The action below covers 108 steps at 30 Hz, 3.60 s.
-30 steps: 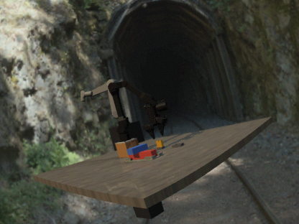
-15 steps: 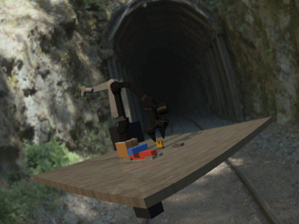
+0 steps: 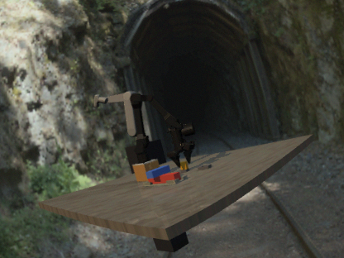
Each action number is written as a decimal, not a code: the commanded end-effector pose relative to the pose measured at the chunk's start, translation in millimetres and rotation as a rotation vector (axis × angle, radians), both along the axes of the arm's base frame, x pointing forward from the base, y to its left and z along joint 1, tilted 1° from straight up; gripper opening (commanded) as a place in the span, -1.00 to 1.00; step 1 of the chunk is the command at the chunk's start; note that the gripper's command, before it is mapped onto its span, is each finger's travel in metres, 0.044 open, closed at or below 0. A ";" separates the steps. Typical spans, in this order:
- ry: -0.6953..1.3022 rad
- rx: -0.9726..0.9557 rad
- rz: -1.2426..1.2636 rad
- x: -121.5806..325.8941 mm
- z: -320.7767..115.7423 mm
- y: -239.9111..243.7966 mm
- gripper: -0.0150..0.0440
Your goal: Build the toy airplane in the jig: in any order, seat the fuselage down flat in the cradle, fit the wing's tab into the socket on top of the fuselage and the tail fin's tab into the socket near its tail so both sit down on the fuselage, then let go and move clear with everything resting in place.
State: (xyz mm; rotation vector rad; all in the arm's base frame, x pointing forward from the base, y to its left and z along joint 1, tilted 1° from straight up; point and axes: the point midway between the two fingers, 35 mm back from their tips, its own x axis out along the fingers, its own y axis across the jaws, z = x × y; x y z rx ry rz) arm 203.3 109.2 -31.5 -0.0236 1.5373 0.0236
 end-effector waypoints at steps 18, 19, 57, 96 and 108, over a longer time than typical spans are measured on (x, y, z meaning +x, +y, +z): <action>0.006 -0.008 0.000 -3.2 -15.7 -2.8 0.02; 0.006 -0.008 0.000 -3.2 -15.7 -2.8 -0.07; 0.016 -0.037 0.003 1.3 48.6 -1.4 -0.49; 0.008 -0.005 -0.013 19.3 115.1 -17.9 -0.49; 0.012 -0.001 -0.028 39.7 111.8 -36.0 -0.49</action>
